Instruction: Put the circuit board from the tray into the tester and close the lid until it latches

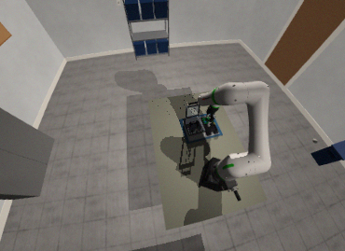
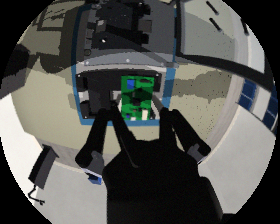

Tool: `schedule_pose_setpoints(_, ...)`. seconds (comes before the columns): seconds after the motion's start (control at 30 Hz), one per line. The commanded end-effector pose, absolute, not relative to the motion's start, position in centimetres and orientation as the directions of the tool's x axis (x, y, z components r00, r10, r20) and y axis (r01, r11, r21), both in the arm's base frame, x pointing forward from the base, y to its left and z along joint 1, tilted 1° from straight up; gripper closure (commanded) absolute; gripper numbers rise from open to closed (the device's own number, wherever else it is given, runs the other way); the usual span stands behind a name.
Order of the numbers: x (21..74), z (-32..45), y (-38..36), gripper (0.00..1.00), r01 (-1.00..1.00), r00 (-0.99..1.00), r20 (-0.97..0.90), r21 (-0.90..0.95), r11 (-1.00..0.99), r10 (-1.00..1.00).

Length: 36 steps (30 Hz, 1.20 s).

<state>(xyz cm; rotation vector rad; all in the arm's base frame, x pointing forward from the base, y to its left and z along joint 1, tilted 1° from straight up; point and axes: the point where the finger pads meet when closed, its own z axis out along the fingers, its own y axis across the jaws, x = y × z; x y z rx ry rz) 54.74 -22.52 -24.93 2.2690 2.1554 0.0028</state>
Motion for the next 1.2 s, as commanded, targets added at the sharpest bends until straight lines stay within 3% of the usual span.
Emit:
schedule_pose_setpoints(0.0, 54.8, -24.8, -22.5, 0.54, 0.999, 0.051, -0.007, 0.01, -0.051, 0.999)
schedule_pose_setpoints(1.17, 54.7, -22.2, -22.5, 0.54, 0.999, 0.051, -0.007, 0.01, -0.051, 0.999)
